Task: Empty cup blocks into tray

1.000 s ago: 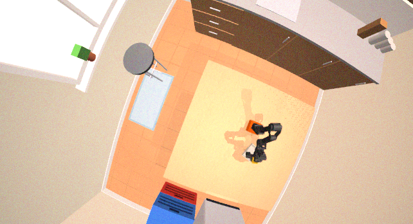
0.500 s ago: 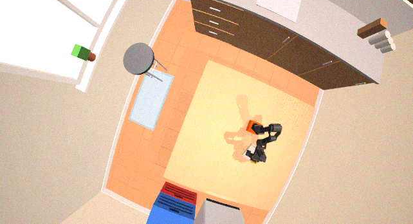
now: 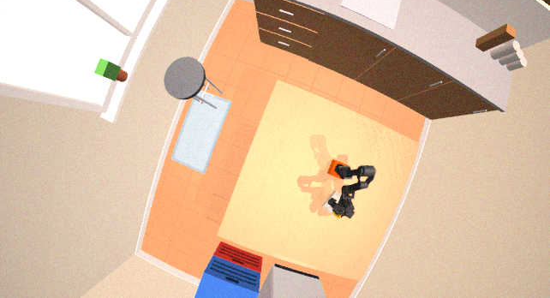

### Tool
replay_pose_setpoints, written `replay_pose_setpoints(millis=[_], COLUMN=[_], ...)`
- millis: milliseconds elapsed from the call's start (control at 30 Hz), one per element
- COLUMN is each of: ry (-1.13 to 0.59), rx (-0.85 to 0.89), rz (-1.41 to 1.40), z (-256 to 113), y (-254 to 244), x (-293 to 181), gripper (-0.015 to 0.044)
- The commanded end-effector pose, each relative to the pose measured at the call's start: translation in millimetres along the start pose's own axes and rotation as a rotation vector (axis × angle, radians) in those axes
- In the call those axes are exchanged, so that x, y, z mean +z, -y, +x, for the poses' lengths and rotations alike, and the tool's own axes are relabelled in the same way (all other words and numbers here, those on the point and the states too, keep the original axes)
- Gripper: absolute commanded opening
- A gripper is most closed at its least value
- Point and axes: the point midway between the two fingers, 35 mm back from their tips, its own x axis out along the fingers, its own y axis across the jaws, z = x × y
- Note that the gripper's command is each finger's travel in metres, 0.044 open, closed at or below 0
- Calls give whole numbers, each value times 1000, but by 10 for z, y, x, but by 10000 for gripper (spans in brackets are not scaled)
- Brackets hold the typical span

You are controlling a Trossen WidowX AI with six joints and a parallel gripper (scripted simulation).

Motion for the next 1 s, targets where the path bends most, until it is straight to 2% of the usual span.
replay_pose_setpoints(millis=[0,967], ry=[2,1], rx=[4,4], rz=[97,730], z=[7,42], y=[-10,-2], x=[4,-12], gripper=[0,0])
